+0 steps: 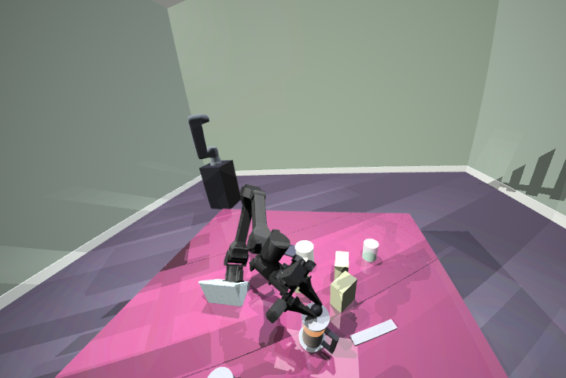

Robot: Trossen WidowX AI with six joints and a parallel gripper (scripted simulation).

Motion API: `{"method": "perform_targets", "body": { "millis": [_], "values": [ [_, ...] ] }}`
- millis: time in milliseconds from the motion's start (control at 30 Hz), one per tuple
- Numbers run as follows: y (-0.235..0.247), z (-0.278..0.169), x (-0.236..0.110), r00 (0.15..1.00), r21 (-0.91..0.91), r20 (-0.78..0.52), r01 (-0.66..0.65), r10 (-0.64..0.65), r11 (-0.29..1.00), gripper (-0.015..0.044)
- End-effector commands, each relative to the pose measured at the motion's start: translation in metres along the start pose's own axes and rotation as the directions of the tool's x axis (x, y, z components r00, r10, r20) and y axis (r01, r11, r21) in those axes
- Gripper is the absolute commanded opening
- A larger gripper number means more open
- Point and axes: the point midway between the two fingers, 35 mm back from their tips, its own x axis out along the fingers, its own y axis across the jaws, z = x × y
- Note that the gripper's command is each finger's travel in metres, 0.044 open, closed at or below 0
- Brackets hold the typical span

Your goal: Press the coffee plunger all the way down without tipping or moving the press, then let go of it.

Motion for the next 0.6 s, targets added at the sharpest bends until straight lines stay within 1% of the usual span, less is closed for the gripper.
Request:
{"method": "perform_targets", "body": {
  "millis": [0,467,567],
  "values": [
    [0.0001,-0.0028,0.0019,1.0,0.005,-0.013,0.0,0.0,1.0,0.0126],
    [-0.0003,0.0001,0.0005,1.0,0.001,-0.001,0.0,0.0,1.0,0.0126],
    [-0.0003,0.0001,0.0005,1.0,0.001,-0.001,0.0,0.0,1.0,0.0205]
  ]
}}
